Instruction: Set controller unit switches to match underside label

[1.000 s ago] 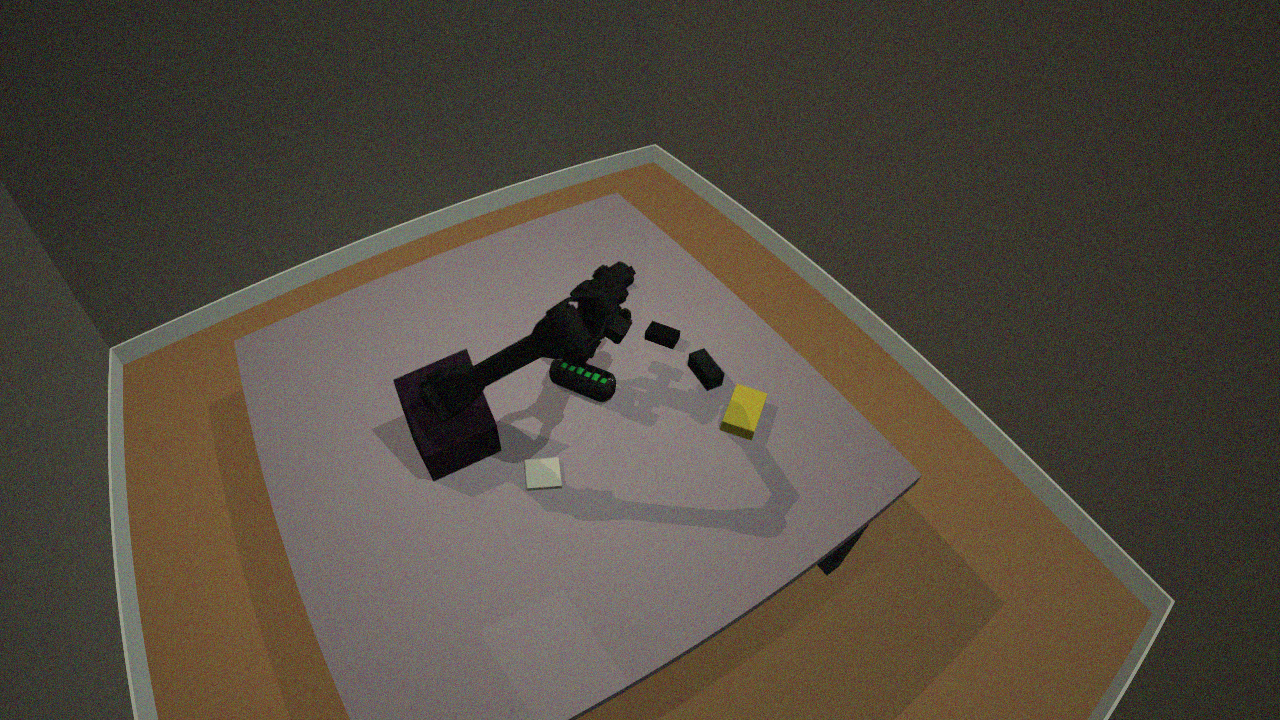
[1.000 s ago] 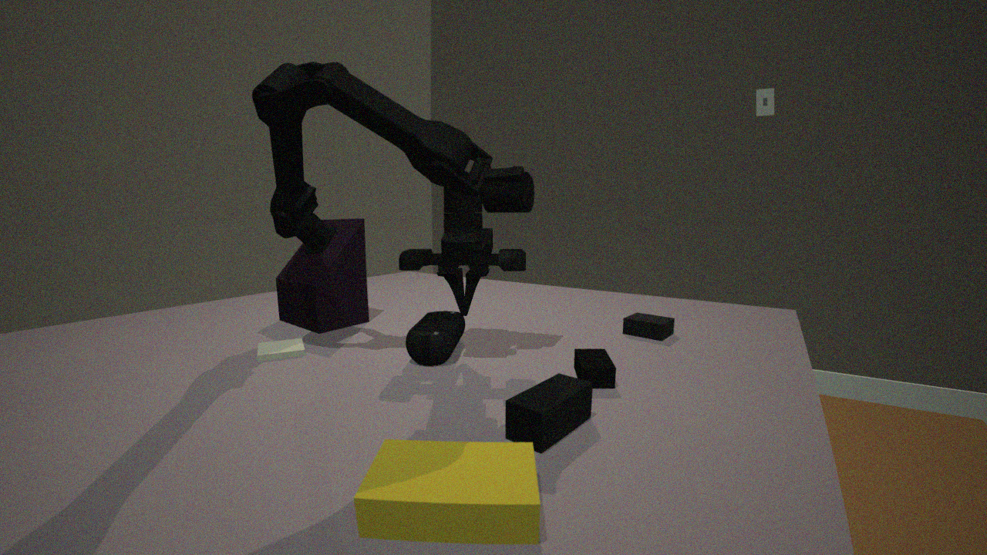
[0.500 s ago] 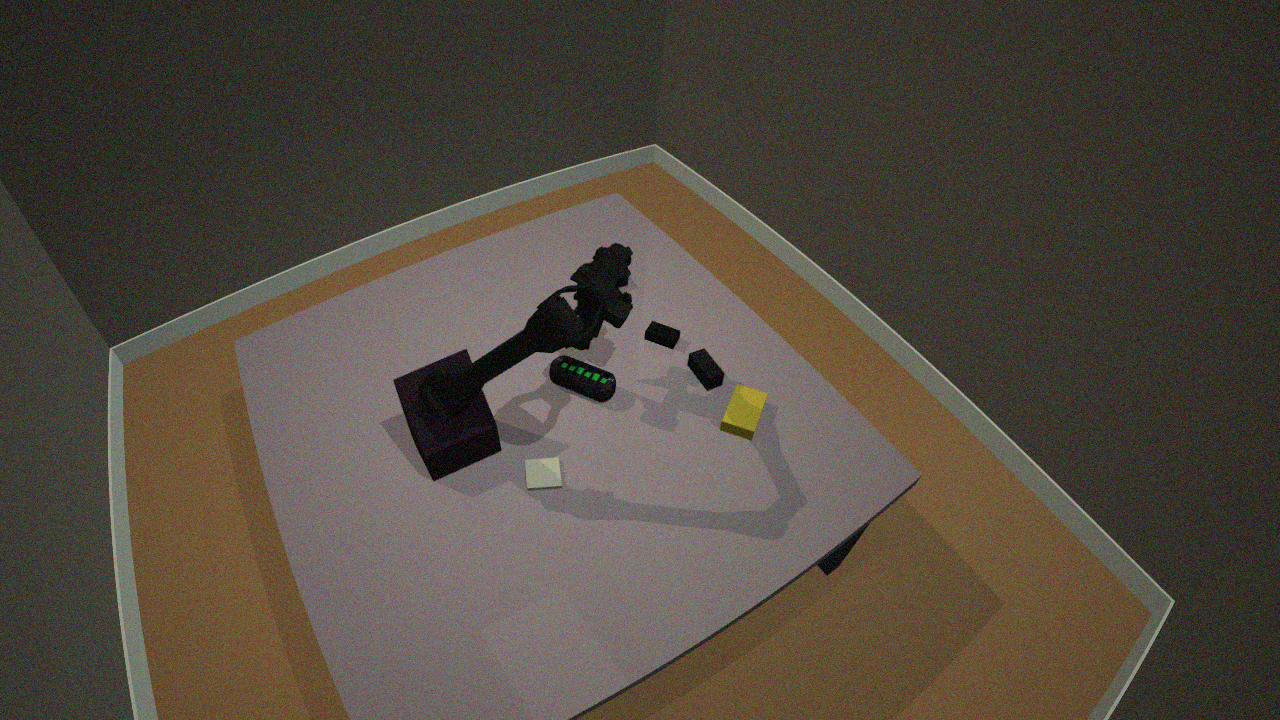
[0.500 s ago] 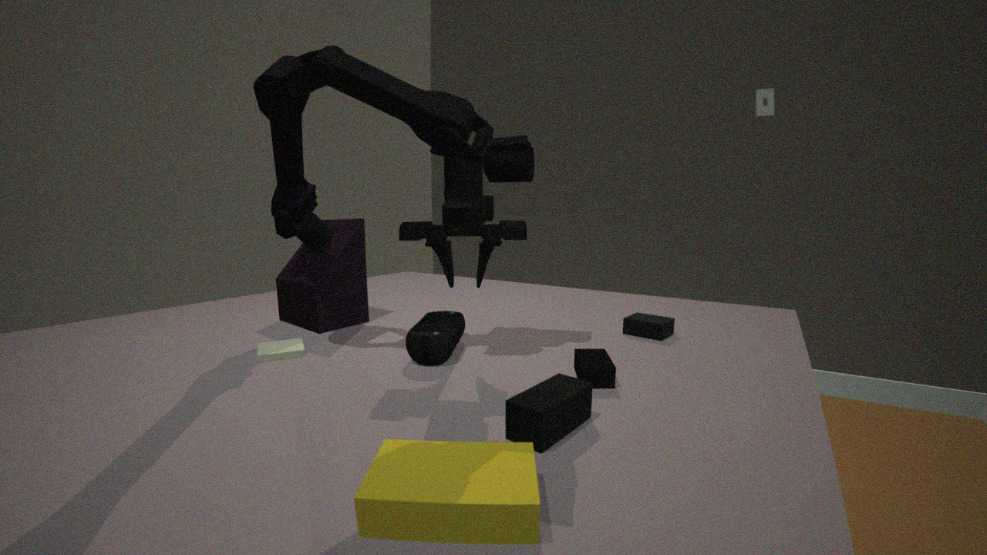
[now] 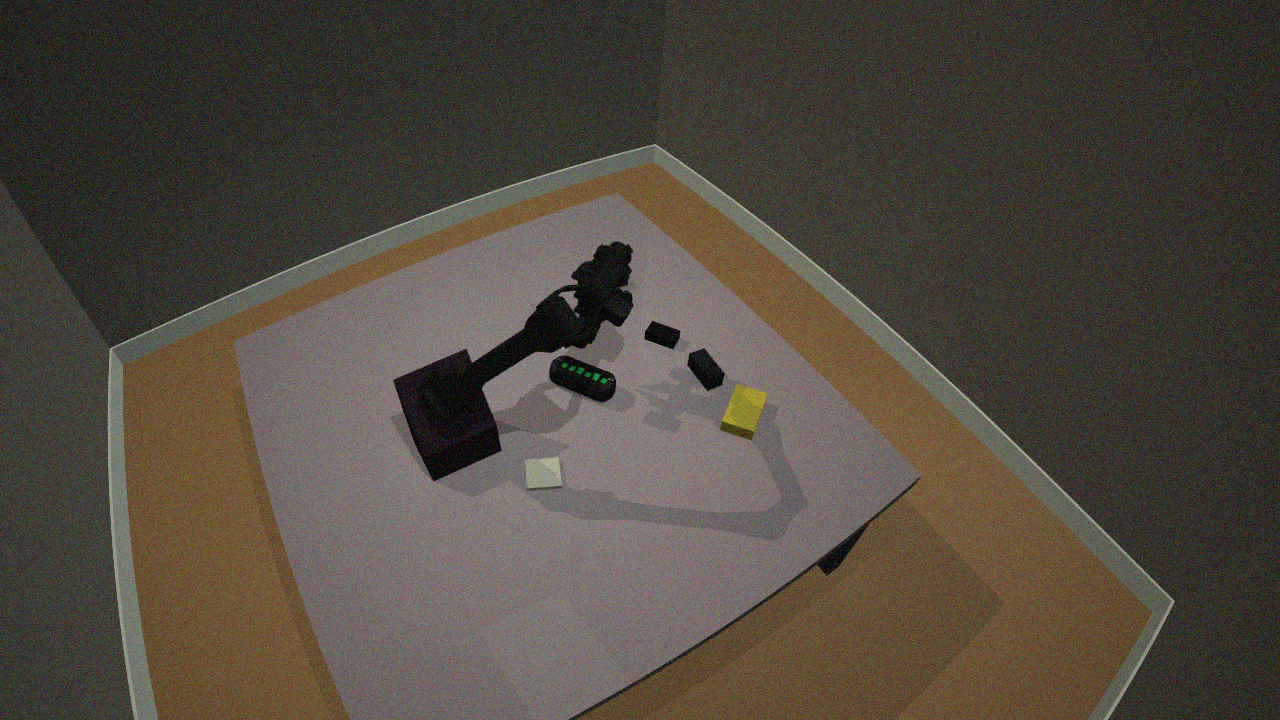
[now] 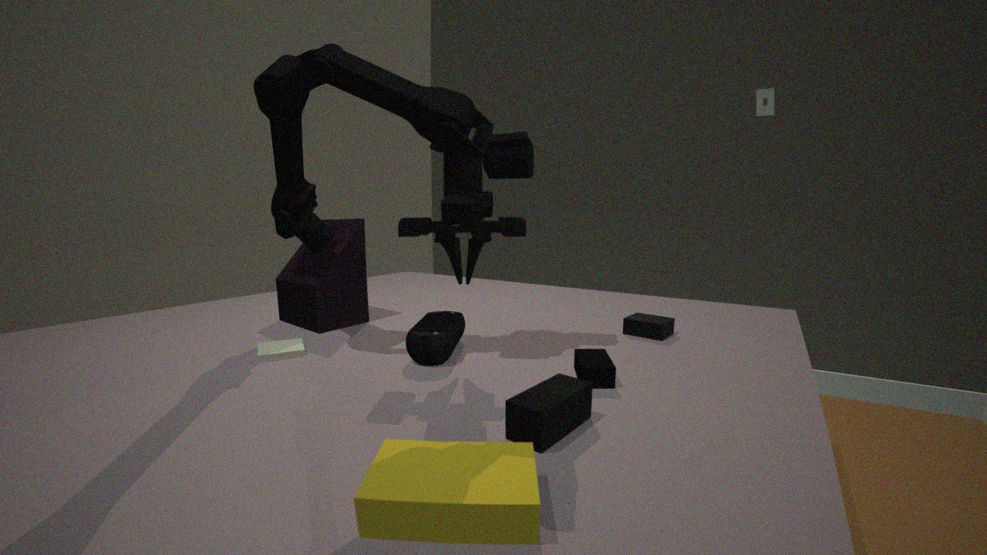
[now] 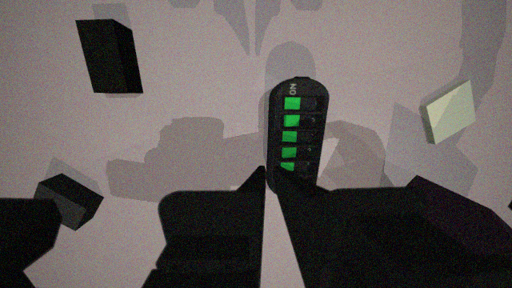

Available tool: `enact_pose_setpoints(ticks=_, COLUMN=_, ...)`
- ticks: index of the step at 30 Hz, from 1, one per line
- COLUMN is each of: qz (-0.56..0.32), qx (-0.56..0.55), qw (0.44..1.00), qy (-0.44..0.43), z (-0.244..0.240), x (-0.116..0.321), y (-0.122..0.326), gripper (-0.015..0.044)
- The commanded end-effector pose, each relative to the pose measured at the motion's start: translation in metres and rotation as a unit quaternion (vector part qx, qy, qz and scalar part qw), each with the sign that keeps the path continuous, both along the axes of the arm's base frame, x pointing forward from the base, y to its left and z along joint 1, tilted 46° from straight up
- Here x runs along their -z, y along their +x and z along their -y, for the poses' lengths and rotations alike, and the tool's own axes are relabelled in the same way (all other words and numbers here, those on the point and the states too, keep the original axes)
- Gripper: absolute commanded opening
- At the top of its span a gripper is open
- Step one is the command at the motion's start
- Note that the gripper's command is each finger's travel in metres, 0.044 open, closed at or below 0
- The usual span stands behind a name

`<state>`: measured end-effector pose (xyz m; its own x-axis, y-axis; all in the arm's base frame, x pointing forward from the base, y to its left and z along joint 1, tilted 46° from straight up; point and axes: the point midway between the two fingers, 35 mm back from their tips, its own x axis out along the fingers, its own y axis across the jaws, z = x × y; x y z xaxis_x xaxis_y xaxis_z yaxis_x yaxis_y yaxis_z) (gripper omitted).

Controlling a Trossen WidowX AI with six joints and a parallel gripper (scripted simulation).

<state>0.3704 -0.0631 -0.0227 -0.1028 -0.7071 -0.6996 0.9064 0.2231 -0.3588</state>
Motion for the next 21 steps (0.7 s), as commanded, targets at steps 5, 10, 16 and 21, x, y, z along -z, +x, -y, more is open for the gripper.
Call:
enact_pose_setpoints(ticks=5, qz=0.002, qx=0.002, qw=1.0, qy=0.001, z=-0.0007, x=-0.0003, y=0.0001, gripper=0.0)
enact_pose_setpoints(ticks=10, qz=0.0, qx=0.0, qw=1.0, qy=0.0, z=0.0, x=-0.0001, y=0.0001, gripper=0.0026)
enact_pose_setpoints(ticks=16, qz=0.0, qx=0.0, qw=1.0, qy=0.0, z=0.0, x=-0.0001, y=0.0001, gripper=0.0184)
enact_pose_setpoints(ticks=21, qz=0.0, qx=0.0, qw=1.0, qy=0.0, z=0.0, x=-0.0001, y=0.0001, gripper=0.0315)
